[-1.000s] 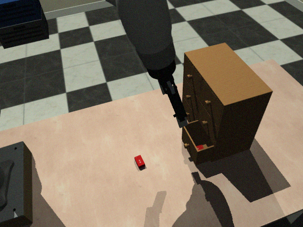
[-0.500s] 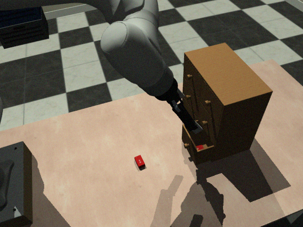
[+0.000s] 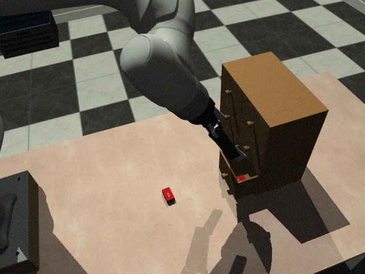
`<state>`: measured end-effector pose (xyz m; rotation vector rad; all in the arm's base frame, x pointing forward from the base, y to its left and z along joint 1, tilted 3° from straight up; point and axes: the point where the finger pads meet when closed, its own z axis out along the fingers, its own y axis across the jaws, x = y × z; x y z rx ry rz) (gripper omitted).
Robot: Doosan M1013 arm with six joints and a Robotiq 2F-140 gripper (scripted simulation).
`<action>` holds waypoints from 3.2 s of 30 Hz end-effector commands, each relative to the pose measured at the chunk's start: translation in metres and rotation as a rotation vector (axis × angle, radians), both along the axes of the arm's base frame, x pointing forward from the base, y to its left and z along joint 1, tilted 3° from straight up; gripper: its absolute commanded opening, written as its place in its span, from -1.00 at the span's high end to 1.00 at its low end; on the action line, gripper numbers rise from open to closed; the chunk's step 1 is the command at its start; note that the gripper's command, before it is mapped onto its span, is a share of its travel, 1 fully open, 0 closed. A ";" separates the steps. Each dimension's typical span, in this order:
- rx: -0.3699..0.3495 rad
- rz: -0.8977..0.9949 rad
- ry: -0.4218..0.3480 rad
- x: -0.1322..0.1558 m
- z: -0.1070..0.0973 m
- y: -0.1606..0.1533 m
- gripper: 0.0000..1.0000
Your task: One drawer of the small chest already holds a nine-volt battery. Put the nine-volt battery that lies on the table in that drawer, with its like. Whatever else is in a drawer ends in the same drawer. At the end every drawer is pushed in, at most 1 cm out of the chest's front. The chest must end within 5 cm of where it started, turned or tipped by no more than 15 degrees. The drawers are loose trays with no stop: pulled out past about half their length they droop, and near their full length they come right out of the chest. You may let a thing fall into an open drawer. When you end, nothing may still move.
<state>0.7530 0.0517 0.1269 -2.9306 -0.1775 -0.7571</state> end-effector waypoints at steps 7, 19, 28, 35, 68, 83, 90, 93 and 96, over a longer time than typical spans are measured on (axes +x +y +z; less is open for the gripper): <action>0.003 -0.003 0.007 -0.004 -0.007 -0.001 -1.00; 0.003 -0.003 0.007 -0.004 -0.007 -0.001 -1.00; 0.003 -0.003 0.007 -0.004 -0.007 -0.001 -1.00; 0.003 -0.003 0.007 -0.004 -0.007 -0.001 -1.00; 0.003 -0.003 0.007 -0.004 -0.007 -0.001 -1.00; 0.003 -0.003 0.007 -0.004 -0.007 -0.001 -1.00; -0.002 -0.001 0.023 -0.006 -0.003 -0.001 -1.00; -0.015 0.000 0.058 -0.013 0.003 -0.002 -1.00; -0.037 0.002 0.120 -0.024 0.016 -0.003 -1.00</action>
